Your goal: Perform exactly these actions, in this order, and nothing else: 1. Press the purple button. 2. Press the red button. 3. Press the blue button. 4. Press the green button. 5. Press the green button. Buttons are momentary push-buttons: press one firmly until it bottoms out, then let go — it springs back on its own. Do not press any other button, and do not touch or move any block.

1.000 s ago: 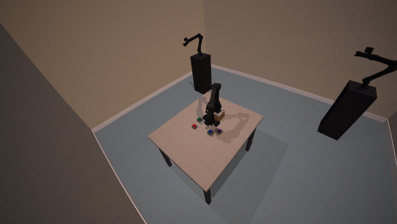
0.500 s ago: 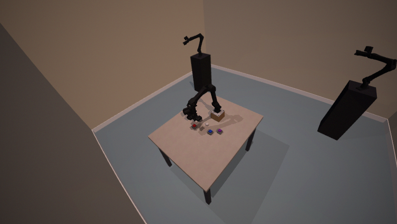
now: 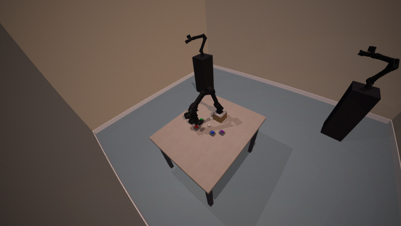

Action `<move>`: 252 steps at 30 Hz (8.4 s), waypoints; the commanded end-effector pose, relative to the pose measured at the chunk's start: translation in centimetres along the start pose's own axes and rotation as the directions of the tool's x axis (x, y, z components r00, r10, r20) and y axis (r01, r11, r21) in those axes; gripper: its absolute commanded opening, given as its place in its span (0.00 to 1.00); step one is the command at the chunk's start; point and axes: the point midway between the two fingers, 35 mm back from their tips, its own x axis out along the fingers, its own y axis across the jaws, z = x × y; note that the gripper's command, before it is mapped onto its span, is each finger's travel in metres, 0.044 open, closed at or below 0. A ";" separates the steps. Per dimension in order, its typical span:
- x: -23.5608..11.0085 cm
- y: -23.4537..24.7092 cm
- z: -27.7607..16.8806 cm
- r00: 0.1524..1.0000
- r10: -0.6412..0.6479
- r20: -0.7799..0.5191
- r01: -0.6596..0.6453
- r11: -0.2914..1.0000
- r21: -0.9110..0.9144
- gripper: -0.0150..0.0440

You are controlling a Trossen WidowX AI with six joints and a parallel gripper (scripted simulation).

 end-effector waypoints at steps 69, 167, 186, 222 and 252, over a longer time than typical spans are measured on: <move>-5.9 7.1 0.1 1.000 0.002 0.008 -0.002 1.000 -0.004 0.29; -5.8 10.5 -4.7 1.000 0.004 0.003 -0.004 1.000 -0.003 0.29; -5.7 -3.2 -12.1 1.000 -0.008 -0.002 0.008 1.000 -0.004 0.29; 3.9 -3.2 -12.2 1.000 -0.007 -0.003 0.007 1.000 -0.004 0.29; 0.5 -3.2 -12.2 1.000 -0.007 -0.003 0.007 1.000 -0.004 0.29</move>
